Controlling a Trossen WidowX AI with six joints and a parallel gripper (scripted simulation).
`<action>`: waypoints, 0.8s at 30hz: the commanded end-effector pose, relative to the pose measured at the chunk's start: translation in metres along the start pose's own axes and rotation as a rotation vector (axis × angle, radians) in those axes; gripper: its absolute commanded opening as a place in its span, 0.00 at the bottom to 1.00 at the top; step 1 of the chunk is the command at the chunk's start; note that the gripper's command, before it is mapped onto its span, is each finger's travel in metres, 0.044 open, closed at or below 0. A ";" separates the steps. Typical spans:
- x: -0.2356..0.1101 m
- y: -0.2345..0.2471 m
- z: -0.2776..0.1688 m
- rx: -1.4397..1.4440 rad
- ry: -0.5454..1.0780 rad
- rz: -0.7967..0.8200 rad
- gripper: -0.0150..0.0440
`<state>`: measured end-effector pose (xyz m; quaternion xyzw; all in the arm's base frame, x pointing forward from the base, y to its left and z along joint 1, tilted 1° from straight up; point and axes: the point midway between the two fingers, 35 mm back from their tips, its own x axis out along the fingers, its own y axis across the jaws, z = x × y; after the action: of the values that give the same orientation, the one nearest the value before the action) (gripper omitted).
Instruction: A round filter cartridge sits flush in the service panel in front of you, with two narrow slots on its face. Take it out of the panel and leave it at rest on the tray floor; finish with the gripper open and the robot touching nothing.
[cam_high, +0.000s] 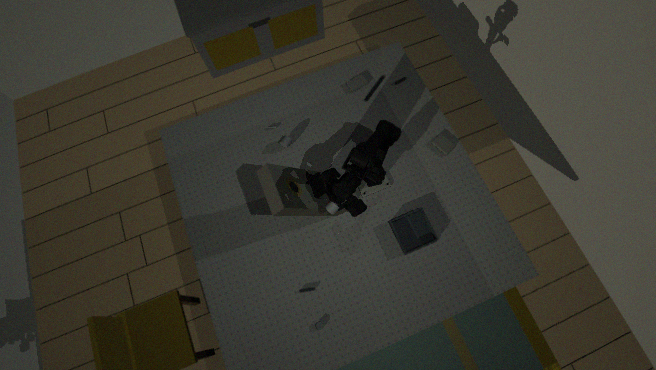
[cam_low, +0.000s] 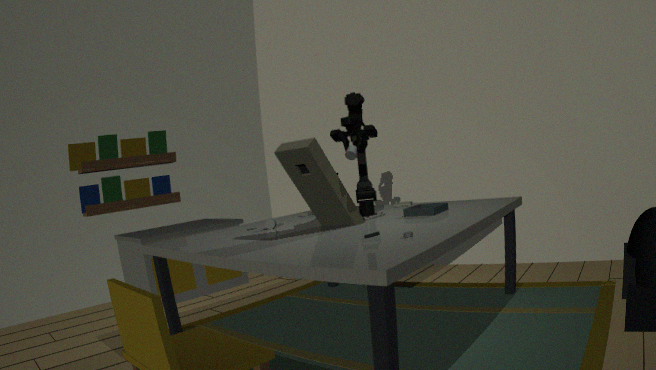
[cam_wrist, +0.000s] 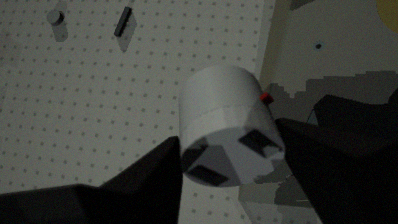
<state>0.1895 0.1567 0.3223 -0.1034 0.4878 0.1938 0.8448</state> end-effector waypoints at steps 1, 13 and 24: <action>0.001 0.019 -0.005 -0.091 -0.003 0.057 0.25; 0.002 0.077 -0.030 -0.391 -0.004 0.230 0.25; -0.004 0.126 -0.065 -0.665 -0.013 0.391 0.25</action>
<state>0.0967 0.2397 0.2967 -0.2617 0.4178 0.4688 0.7329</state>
